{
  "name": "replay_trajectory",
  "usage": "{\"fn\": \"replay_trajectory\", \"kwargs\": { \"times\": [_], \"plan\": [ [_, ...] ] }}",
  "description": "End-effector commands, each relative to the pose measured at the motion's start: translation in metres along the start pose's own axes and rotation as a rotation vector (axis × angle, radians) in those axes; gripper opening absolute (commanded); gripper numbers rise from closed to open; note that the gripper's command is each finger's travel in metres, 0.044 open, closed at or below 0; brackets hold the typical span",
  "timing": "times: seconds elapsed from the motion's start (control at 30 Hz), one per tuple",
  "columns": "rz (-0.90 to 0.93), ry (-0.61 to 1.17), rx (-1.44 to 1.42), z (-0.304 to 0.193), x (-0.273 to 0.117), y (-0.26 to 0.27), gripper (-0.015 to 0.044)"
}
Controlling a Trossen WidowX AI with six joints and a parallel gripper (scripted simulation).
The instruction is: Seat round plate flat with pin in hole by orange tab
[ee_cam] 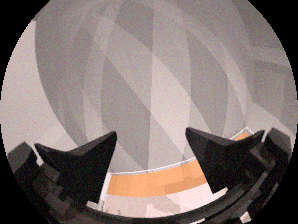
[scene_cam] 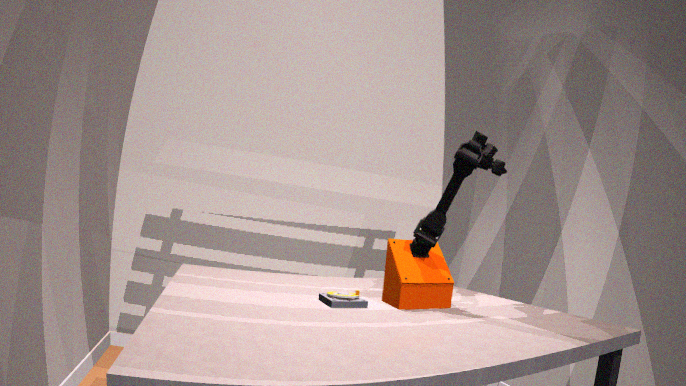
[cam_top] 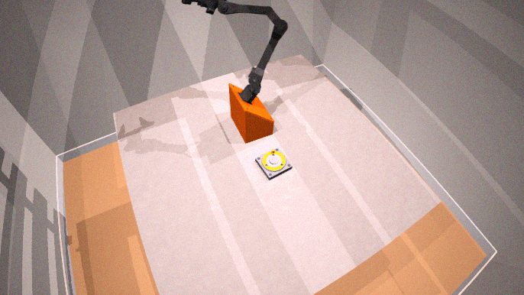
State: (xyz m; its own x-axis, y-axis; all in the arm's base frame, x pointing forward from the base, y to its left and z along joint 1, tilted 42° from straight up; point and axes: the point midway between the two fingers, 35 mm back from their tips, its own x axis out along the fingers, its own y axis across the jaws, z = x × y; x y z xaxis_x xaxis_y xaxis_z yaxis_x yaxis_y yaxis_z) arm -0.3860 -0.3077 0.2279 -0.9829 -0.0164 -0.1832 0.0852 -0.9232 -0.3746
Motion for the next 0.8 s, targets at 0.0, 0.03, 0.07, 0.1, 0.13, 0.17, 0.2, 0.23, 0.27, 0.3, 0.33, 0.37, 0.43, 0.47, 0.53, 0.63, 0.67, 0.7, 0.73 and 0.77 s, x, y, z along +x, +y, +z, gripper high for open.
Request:
{"fn": "replay_trajectory", "kwargs": {
  "times": [0.0, 0.03, 0.07, 0.1, 0.13, 0.17, 0.2, 0.23, 0.27, 0.3, 0.33, 0.37, 0.43, 0.47, 0.53, 0.63, 0.67, 0.7, 0.73, 0.77],
  "plan": [
    [0.014, -0.001, -0.006, -0.001, -0.002, 0.004, 0.0374],
    [0.056, -0.002, -0.025, -0.002, -0.010, 0.017, 0.0348],
    [0.126, -0.005, -0.056, -0.006, -0.023, 0.037, 0.0321],
    [0.210, -0.008, -0.094, -0.011, -0.041, 0.061, 0.0295],
    [0.261, -0.010, -0.118, -0.015, -0.052, 0.075, 0.0269],
    [0.304, -0.011, -0.138, -0.018, -0.062, 0.086, 0.0243],
    [0.357, -0.013, -0.164, -0.022, -0.075, 0.100, 0.0216],
    [0.416, -0.015, -0.192, -0.028, -0.090, 0.114, 0.0190],
    [0.429, -0.015, -0.198, -0.029, -0.093, 0.117, 0.0164],
    [0.469, -0.016, -0.215, -0.033, -0.104, 0.126, 0.0138],
    [0.535, -0.016, -0.243, -0.041, -0.123, 0.140, 0.0111],
    [0.614, -0.015, -0.279, -0.050, -0.147, 0.155, 0.0085],
    [0.727, -0.014, -0.336, -0.066, -0.181, 0.175, 0.0033],
    [0.782, -0.014, -0.366, -0.074, -0.198, 0.183, 0.0006],
    [0.851, -0.016, -0.409, -0.084, -0.220, 0.193, 0.0000],
    [1.024, -0.034, -0.533, -0.112, -0.277, 0.208, 0.0000],
    [1.095, -0.042, -0.586, -0.124, -0.301, 0.211, 0.0000],
    [1.144, -0.048, -0.624, -0.133, -0.318, 0.213, 0.0000],
    [1.198, -0.055, -0.665, -0.143, -0.336, 0.213, 0.0000],
    [1.254, -0.059, -0.708, -0.155, -0.354, 0.213, 0.0000]
  ]
}}
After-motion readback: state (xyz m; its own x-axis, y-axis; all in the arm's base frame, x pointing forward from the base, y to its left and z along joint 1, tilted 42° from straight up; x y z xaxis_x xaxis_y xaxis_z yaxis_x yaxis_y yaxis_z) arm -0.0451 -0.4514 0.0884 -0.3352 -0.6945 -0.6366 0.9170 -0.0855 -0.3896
